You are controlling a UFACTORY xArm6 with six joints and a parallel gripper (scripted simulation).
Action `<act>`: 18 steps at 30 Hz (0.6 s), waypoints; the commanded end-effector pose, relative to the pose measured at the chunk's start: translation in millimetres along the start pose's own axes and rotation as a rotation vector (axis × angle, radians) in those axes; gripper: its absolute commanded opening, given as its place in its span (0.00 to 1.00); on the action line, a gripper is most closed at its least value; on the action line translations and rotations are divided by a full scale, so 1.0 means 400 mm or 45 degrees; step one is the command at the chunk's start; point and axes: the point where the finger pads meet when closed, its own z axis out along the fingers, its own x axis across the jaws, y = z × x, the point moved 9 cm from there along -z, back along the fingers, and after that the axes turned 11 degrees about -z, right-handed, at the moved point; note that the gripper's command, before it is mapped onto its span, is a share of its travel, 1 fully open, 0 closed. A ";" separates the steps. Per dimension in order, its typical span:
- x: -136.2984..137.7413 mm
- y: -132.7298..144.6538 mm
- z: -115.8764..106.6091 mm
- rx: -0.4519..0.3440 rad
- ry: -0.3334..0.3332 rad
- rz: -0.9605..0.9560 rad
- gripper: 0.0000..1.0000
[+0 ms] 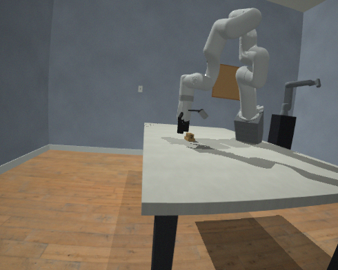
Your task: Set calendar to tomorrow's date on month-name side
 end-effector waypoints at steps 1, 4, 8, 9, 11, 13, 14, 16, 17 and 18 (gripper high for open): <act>0.016 0.008 0.000 0.000 -0.003 -0.004 1.00; 0.016 0.008 0.002 0.000 -0.003 -0.004 1.00; 0.016 0.008 0.019 0.000 -0.003 -0.004 1.00; 0.016 0.008 0.026 0.000 -0.003 -0.004 1.00; 0.016 0.008 0.041 0.000 -0.003 -0.004 1.00; 0.016 0.008 0.055 0.000 -0.003 -0.004 1.00; 0.016 0.008 0.062 0.000 -0.003 -0.004 1.00; 0.016 0.008 0.073 0.000 -0.003 -0.004 1.00; 0.016 0.008 0.076 0.000 -0.003 -0.004 1.00; 0.016 0.008 0.076 0.000 -0.003 -0.004 1.00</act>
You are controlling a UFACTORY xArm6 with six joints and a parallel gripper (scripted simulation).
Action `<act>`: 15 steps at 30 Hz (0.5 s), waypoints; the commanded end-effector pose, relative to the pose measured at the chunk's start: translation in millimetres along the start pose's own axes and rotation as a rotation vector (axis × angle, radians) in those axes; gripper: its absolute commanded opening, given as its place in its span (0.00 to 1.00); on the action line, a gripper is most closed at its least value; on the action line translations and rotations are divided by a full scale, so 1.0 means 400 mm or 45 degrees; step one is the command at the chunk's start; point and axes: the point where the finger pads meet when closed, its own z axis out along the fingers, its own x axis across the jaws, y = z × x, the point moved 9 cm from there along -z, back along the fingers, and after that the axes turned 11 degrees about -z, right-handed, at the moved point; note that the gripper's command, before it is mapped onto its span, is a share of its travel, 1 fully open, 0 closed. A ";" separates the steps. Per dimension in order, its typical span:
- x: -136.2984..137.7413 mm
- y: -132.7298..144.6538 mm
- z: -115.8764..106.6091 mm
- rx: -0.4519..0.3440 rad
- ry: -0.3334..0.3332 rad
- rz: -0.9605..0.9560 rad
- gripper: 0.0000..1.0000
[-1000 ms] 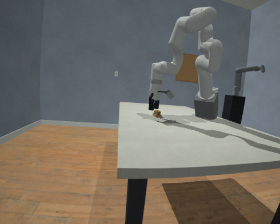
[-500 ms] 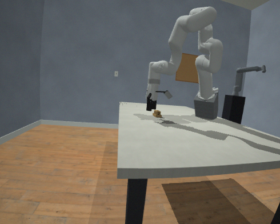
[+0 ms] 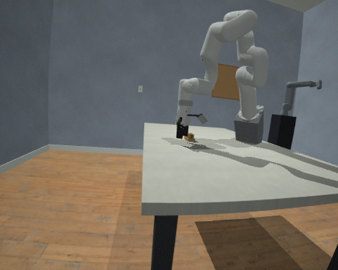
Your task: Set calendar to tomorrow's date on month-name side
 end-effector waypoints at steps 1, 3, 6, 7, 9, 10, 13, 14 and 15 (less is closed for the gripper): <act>0.002 0.003 0.016 -0.007 0.006 -0.001 1.00; 0.002 0.003 0.020 -0.007 0.006 -0.001 1.00; 0.002 0.003 0.020 -0.007 0.006 -0.001 1.00; 0.002 0.003 0.020 -0.007 0.006 -0.001 1.00; 0.002 0.003 0.020 -0.007 0.006 -0.001 1.00; 0.002 0.003 0.020 -0.007 0.006 -0.001 1.00; 0.002 0.003 0.020 -0.007 0.006 -0.001 1.00; 0.002 0.003 0.020 -0.007 0.006 -0.001 1.00; 0.002 0.003 0.020 -0.007 0.006 -0.001 1.00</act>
